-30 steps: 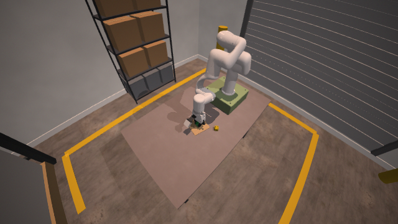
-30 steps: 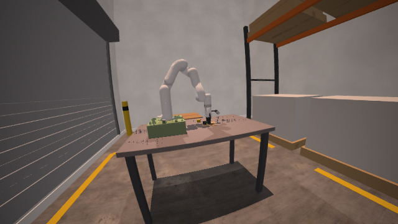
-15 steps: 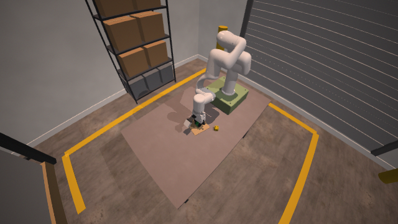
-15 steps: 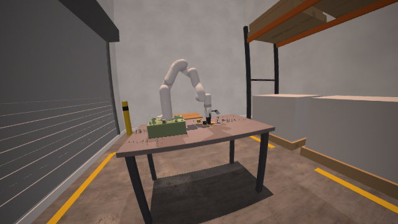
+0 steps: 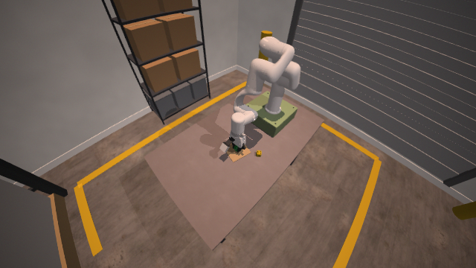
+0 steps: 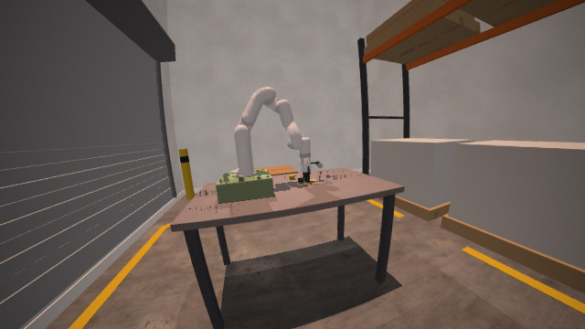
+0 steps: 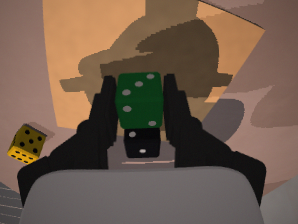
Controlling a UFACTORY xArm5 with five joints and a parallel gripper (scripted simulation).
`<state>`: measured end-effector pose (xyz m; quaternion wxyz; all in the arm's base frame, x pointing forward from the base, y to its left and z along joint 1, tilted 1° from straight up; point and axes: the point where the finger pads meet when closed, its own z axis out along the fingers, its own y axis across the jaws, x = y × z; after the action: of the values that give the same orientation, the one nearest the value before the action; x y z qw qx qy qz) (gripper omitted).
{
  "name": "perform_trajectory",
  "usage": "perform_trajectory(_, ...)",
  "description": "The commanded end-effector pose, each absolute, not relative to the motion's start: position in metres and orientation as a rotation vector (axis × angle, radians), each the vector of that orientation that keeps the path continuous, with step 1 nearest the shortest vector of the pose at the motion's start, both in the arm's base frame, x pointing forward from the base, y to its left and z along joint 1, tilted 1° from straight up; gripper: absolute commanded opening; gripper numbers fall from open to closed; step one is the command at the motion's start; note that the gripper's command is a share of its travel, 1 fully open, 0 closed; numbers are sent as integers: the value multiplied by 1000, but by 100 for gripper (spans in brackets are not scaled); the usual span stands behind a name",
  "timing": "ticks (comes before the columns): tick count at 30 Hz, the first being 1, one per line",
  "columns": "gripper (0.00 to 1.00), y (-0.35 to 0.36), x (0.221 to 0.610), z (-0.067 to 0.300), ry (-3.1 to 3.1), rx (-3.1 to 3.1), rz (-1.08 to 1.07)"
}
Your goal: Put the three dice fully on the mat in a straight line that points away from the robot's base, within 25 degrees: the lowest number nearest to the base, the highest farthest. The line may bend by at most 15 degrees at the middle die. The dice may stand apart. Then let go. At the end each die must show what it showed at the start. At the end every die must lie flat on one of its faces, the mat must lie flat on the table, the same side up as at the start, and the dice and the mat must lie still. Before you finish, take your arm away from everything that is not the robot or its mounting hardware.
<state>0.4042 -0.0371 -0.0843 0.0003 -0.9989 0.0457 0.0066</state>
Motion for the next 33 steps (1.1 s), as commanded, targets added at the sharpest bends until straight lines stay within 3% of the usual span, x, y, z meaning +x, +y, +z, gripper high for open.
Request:
perform_trajectory(1, 43, -37, 405, -83, 143, -3138, 16)
perform_trajectory(4, 47, -37, 405, -83, 143, -3138, 16)
perform_trajectory(19, 47, -37, 406, -80, 143, -3138, 16)
perform_trajectory(33, 47, -38, 406, -29, 143, -3138, 16)
